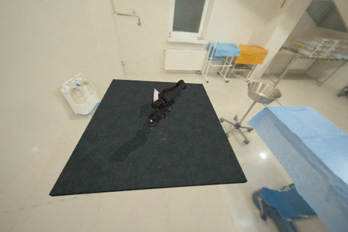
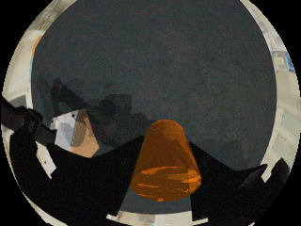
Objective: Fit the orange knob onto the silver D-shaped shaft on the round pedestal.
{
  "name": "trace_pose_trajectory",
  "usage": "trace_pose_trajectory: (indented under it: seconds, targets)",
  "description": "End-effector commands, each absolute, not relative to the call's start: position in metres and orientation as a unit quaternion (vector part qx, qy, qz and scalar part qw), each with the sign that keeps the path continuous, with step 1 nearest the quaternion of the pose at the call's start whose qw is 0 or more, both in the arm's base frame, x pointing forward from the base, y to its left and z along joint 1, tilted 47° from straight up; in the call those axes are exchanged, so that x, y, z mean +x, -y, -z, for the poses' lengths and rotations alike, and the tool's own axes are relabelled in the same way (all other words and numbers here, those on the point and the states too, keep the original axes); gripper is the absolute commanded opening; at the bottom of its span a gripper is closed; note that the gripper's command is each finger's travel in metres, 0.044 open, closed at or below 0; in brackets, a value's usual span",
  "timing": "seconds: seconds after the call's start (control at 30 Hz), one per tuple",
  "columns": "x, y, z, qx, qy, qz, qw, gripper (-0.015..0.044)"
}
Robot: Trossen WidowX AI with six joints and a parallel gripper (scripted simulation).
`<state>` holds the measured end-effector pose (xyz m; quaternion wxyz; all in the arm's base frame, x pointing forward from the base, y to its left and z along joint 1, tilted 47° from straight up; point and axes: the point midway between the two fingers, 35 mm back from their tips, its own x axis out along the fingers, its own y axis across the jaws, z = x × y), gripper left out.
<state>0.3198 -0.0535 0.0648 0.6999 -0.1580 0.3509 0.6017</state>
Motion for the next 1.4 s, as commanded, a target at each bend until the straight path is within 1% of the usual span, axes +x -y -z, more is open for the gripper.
trace_pose_trajectory:
  seconds: [0.0, 0.83, 1.13, 1.37]
  targets:
    - [0.323, 0.061, -0.053, -0.162, -0.35, -0.6, 0.701, 0.0]
    - [0.329, 0.091, 0.019, -0.164, -0.349, -0.601, 0.7, 0.0]
    - [0.329, 0.09, 0.021, -0.14, -0.369, -0.588, 0.706, 0.0]
    - [0.33, 0.077, 0.035, -0.14, -0.369, -0.588, 0.706, 0.0]
